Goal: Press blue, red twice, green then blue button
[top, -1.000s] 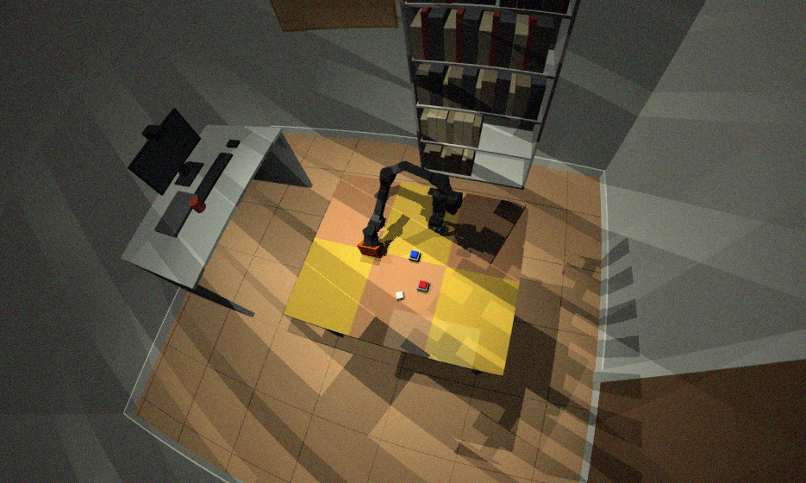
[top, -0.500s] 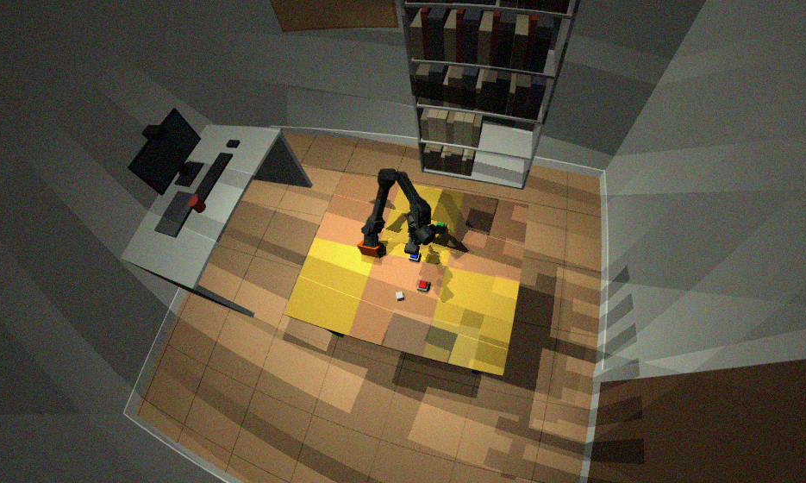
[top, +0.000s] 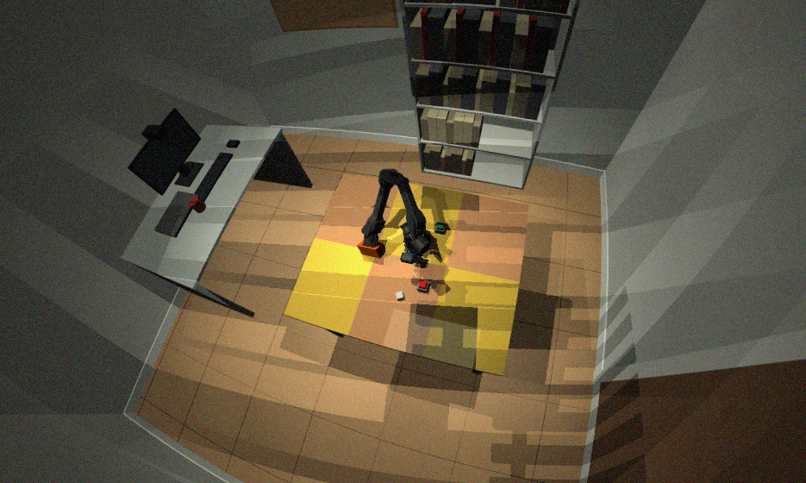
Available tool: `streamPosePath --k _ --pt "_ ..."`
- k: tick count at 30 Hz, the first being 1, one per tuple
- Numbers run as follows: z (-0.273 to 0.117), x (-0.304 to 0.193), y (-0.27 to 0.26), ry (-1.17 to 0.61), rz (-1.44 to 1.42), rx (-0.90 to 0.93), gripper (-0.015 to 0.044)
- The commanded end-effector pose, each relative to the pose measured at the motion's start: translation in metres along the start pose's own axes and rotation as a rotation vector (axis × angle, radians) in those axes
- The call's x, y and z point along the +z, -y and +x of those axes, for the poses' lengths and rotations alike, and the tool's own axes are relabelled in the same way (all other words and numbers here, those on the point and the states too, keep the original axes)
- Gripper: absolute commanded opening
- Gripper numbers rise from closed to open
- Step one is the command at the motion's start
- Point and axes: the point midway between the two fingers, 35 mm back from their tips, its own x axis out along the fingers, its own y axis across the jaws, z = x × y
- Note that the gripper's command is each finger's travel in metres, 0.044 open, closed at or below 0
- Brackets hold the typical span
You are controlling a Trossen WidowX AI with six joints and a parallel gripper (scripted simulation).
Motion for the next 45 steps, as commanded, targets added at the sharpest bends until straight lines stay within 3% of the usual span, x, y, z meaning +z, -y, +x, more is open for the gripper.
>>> streamPosePath --k 1,19,39,45 --pt "0.006 0.0 0.0 0.006 0.004 0.002 0.002" --pt "0.034 0.0 0.0 0.006 0.004 0.004 0.002" --pt "0.035 0.0 0.0 0.006 0.004 0.004 0.002" --pt "0.002 0.0 0.0 0.006 0.004 0.002 0.002"
